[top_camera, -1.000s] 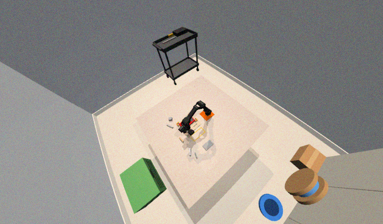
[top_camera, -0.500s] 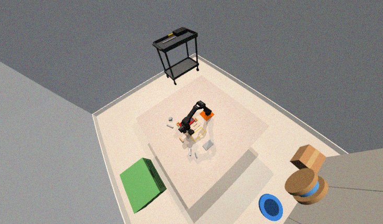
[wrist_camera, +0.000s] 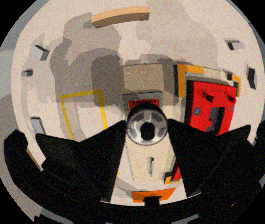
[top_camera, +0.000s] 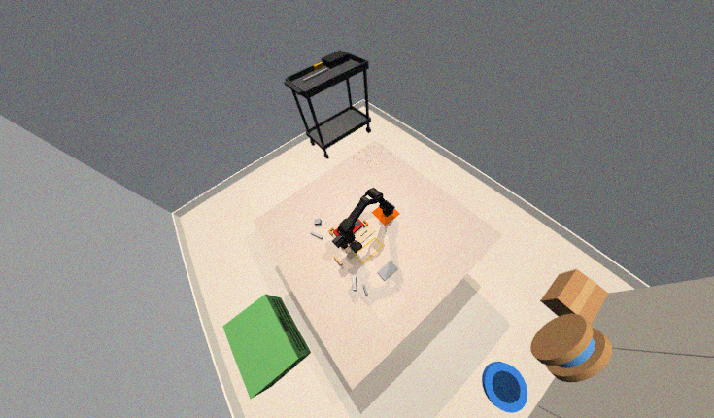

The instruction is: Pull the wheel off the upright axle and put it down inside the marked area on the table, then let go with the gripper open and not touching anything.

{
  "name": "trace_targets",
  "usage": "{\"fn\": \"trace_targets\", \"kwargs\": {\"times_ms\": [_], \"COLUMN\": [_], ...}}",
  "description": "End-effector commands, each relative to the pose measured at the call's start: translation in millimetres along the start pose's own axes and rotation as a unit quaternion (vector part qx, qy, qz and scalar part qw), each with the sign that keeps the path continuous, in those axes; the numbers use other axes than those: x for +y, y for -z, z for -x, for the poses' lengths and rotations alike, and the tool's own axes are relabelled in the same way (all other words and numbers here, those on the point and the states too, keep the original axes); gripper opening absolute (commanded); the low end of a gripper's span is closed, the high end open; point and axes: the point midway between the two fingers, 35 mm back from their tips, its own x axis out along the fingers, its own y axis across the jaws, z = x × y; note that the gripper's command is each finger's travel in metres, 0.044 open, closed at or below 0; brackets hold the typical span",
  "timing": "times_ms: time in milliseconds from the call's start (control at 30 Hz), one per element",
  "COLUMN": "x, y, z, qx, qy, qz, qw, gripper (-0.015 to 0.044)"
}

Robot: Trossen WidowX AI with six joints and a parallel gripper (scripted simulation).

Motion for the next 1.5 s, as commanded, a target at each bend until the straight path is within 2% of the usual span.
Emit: {"fn": "trace_targets", "kwargs": {"times_ms": [0,1467], "x": [0.1,0.0], "y": [0.0,-0.1], "z": [4.9,19.3], "qx": [-0.001,0.001], "qy": [-0.001,-0.001], "qz": [0.000,0.001], "qw": [1.000,1.000], "gripper": [0.0000,0.0000]}}
